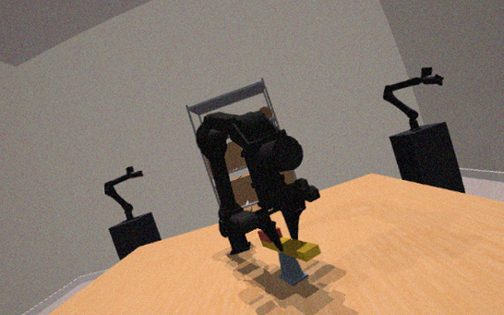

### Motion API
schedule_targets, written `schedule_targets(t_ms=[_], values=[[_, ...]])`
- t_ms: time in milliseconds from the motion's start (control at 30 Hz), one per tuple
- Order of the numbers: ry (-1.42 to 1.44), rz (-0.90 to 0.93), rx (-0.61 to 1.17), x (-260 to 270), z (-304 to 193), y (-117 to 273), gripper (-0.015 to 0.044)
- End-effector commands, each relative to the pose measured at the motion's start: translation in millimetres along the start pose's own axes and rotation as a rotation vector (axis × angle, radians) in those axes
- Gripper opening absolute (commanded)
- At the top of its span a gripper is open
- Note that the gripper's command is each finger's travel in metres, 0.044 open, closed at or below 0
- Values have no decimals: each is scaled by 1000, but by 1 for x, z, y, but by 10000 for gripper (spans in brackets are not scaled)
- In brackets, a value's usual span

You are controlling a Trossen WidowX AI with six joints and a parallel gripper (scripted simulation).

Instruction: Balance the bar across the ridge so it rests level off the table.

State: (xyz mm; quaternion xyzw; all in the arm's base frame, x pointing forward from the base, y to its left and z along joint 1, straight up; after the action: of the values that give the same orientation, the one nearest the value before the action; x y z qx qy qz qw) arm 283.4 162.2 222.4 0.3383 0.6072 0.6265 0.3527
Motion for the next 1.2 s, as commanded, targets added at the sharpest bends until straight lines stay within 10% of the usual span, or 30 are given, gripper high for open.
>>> schedule_targets(t_ms=[0, 1167], values=[[-3, 4, -1, 0, 0, -1, 0], [-3, 4, -1, 0, 0, -4, 0]])
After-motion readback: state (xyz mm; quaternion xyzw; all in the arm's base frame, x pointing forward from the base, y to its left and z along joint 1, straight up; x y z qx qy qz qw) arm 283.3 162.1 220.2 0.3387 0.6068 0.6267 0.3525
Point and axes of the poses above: the point midway between the two fingers, 35 mm back from their tips, its own y axis back along the fingers, its own x axis across the jaws, z = x × y, the point moved 10 cm from there along y, back along the fingers, and after that the axes turned 3 degrees about y, right-handed, at the moved point
